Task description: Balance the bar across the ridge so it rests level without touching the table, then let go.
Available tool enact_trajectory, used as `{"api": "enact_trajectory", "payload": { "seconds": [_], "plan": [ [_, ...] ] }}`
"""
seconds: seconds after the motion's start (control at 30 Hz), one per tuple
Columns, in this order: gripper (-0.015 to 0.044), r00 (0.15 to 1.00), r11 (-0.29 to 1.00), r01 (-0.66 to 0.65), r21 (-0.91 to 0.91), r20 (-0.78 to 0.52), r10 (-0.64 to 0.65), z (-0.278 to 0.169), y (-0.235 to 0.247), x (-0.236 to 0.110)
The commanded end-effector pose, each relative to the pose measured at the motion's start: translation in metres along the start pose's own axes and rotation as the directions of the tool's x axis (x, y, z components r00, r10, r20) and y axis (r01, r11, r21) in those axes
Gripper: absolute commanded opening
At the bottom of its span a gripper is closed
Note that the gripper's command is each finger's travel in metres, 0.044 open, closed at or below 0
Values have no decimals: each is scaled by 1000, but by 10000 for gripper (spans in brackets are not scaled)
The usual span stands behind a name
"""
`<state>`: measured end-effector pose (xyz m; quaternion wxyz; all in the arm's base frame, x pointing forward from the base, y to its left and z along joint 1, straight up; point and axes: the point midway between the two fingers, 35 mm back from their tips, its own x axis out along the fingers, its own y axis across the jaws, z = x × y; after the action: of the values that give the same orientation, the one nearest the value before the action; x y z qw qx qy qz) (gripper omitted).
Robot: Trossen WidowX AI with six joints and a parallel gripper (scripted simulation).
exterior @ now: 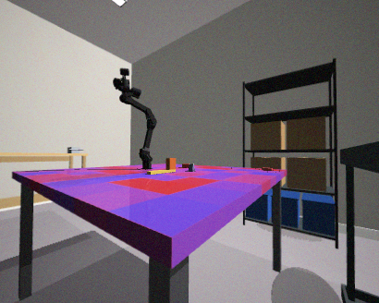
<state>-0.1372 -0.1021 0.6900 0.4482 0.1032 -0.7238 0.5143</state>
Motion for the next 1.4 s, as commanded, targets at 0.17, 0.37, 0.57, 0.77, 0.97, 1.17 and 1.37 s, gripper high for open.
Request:
{"api": "enact_trajectory", "payload": {
  "seconds": [0.17, 0.37, 0.57, 0.77, 0.97, 1.17, 1.37],
  "plan": [
    [315, 992, 996, 60, -69, 114, -52, 26, -17, -12],
    [315, 954, 972, 180, -153, 268, -134, 60, -43, -34],
    [315, 871, 909, 354, -222, 431, -234, 96, -72, -67],
    [315, 801, 882, 433, -183, 527, -284, 113, -91, -100],
    [315, 737, 847, 506, -162, 591, -328, 124, -105, -126],
    [315, 618, 713, 680, -171, 658, -431, 132, -127, -163],
    [315, 421, 521, 846, -116, 745, -518, 145, -153, -222]
  ]
}}
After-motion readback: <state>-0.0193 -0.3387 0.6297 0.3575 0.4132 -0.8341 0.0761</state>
